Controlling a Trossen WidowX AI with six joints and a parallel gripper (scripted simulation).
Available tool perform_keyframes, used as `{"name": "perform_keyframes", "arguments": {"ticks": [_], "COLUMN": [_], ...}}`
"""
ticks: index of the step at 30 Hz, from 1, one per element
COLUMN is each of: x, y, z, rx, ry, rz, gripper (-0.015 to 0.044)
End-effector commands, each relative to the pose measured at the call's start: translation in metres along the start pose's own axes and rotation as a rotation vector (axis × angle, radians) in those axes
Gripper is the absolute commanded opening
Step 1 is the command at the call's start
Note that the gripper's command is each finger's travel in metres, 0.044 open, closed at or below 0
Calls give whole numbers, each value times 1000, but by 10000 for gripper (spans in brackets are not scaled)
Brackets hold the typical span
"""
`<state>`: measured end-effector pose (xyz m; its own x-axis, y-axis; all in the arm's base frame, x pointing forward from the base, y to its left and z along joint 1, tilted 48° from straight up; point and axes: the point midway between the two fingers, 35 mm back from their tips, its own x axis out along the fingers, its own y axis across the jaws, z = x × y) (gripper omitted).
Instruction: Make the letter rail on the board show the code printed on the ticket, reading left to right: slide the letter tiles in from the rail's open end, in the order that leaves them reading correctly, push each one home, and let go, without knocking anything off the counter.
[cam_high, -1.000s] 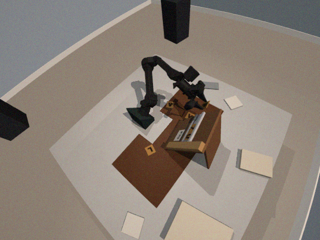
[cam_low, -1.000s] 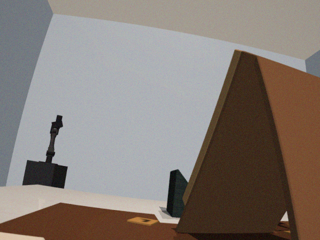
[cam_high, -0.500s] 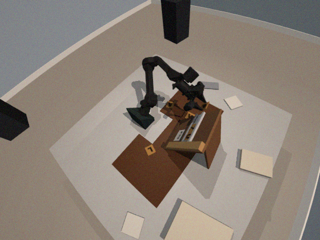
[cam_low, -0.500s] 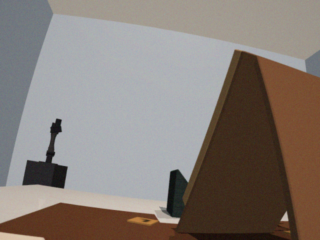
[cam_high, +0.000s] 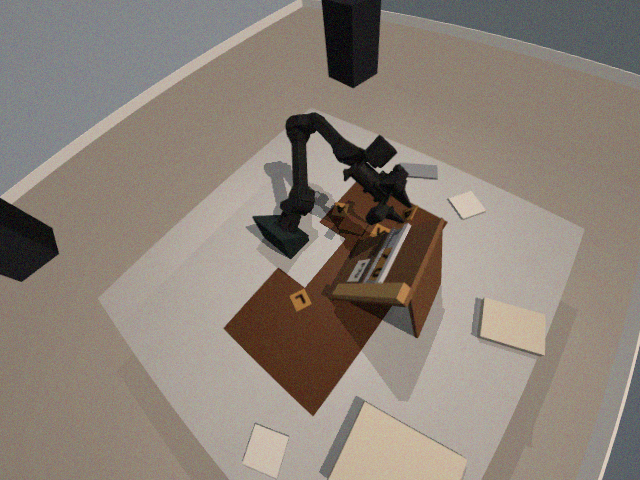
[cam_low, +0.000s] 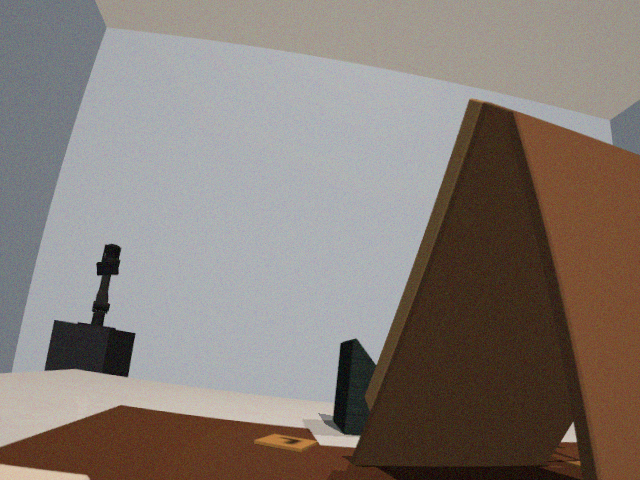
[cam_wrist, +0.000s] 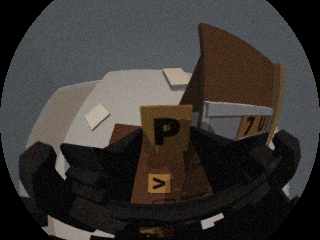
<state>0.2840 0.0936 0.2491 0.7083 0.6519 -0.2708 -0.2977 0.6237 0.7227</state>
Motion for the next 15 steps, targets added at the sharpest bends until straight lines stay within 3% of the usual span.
{"name": "perform_keyframes", "arguments": {"ticks": [1, 15], "x": [0, 0], "y": [-4, -11], "z": [-2, -2], "rx": [1, 1], "ry": [4, 4], "rz": [-1, -1], "gripper": [0, 0]}}
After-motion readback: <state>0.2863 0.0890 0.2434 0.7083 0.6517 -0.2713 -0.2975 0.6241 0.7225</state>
